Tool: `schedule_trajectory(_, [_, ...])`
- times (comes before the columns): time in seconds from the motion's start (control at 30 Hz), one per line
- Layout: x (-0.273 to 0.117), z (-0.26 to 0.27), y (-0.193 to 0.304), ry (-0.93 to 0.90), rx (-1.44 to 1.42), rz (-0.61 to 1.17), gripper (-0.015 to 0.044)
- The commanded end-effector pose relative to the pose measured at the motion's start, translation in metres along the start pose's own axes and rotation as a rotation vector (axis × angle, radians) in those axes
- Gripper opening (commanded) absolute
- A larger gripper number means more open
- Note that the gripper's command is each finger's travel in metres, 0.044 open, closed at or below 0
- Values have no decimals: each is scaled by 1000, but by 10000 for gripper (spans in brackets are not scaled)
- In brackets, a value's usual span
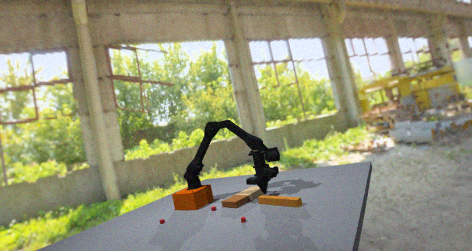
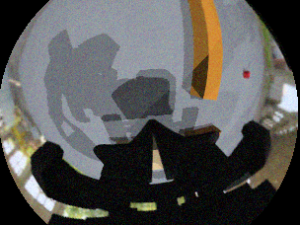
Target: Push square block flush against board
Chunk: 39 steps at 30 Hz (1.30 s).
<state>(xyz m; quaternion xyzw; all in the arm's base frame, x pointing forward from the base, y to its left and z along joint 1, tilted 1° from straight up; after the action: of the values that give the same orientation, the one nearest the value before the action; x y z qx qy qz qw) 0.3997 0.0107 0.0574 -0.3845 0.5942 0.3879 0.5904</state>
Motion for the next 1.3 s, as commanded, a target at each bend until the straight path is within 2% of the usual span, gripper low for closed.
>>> schedule_trajectory(0.0, [-41,1,-2,-13,-3,-23,0])
schedule_trajectory(0.23, [-43,3,4,-16,0,-33,0])
schedule_trajectory(0.47, [-48,9,87,-16,-2,-22,0])
schedule_trajectory(0.73, [-39,-9,176,-12,-4,-9,0])
schedule_trajectory(0.87, [-37,-9,178,-12,-4,-9,0])
schedule_trajectory(1.03, [14,-9,178,-12,-4,-9,0])
schedule_trajectory(1.27, [16,-9,176,-12,-4,-9,0])
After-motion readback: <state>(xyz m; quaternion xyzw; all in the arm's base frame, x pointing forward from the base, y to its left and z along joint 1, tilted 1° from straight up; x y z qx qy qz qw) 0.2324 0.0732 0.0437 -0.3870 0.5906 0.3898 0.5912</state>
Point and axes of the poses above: the point midway between the two fingers, 35 mm back from their tips, its own x axis out along the fingers, its own z axis across the jaws, y = z × x, the point moved 9 cm from there along -x, back along the fingers, and after that the axes turned 3 degrees about x, right-handed, at the moved point
